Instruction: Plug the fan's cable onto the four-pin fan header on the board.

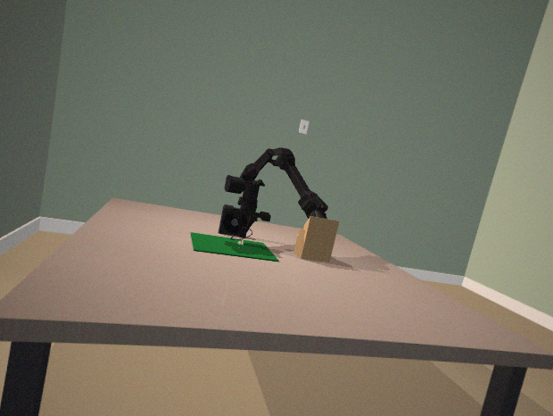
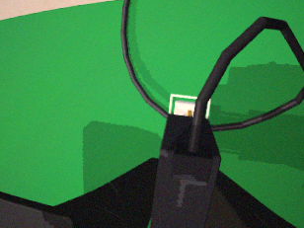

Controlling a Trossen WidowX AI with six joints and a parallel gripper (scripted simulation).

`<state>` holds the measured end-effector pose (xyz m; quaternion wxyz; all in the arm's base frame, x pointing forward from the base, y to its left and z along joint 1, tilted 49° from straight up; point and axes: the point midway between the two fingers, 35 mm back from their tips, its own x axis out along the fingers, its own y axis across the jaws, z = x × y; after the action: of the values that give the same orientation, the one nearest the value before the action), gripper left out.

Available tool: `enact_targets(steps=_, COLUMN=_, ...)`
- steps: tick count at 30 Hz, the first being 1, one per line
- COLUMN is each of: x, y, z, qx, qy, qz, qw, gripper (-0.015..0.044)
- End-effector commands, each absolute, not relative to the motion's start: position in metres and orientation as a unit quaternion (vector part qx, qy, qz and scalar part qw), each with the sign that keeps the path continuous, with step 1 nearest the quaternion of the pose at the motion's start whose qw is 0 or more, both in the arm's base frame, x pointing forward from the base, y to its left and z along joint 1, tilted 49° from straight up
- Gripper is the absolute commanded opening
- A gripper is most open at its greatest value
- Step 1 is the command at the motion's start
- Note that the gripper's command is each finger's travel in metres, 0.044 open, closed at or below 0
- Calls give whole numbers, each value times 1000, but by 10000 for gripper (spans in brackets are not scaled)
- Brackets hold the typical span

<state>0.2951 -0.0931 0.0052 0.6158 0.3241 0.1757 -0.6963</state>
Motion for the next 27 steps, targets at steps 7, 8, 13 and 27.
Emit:
enact_targets(steps=7, x=292, y=-94, z=4, qx=317, qy=181, qz=-695, qw=620, gripper=0)
enact_targets(steps=8, x=291, y=-93, z=4, qx=316, qy=182, qz=-695, qw=620, gripper=0)
enact_targets(steps=13, x=291, y=-93, z=4, qx=316, qy=182, qz=-695, qw=620, gripper=0)
enact_targets(steps=27, x=292, y=-96, z=2, qx=317, qy=181, qz=-695, qw=620, gripper=0)
